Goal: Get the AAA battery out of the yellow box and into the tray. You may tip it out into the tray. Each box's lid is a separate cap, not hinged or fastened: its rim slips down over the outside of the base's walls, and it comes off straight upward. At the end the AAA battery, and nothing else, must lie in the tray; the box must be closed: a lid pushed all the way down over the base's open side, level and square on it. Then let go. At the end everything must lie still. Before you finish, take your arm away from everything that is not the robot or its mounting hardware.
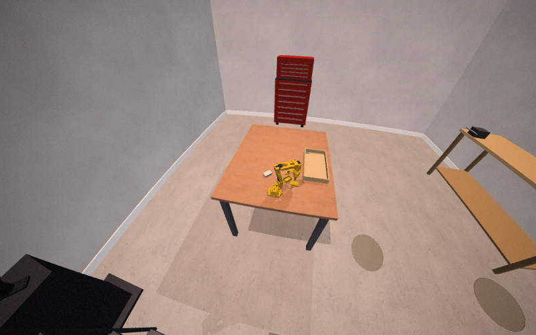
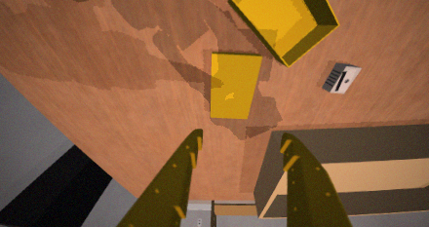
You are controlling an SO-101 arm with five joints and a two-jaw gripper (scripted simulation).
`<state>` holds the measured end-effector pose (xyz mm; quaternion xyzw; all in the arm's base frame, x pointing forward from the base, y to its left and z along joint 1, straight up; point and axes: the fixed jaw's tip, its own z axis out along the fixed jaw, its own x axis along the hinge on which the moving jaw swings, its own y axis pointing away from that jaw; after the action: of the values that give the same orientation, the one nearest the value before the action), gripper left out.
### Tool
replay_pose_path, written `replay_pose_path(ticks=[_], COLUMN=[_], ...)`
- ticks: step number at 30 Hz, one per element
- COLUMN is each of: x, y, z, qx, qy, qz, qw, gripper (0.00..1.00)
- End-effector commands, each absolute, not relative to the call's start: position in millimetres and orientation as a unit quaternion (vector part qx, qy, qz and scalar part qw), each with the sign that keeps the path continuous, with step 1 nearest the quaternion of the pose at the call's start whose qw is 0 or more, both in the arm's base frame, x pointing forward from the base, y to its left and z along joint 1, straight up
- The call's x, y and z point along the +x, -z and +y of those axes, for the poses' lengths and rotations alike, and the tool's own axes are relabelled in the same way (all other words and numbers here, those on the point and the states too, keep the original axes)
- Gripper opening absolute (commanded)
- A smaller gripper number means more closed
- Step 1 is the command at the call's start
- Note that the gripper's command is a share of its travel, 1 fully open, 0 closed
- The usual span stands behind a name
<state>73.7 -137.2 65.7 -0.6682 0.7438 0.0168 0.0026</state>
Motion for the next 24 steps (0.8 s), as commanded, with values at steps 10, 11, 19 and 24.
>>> replay_pose_path(ticks=[10,11,19,24], x=[74.2,74.1,74.0,73.6], y=[-71.4,-71.4,-71.4,-71.6], z=[-141.1,-141.1,-140.9,-140.4], qx=[-0.668,-0.668,-0.668,-0.668], qy=[0.0,0.0,0.0,0.0], qz=[0.744,0.744,0.744,0.744], qw=[0.0,0.0,0.0,0.0], gripper=[0.31,0.31,0.31,0.31])
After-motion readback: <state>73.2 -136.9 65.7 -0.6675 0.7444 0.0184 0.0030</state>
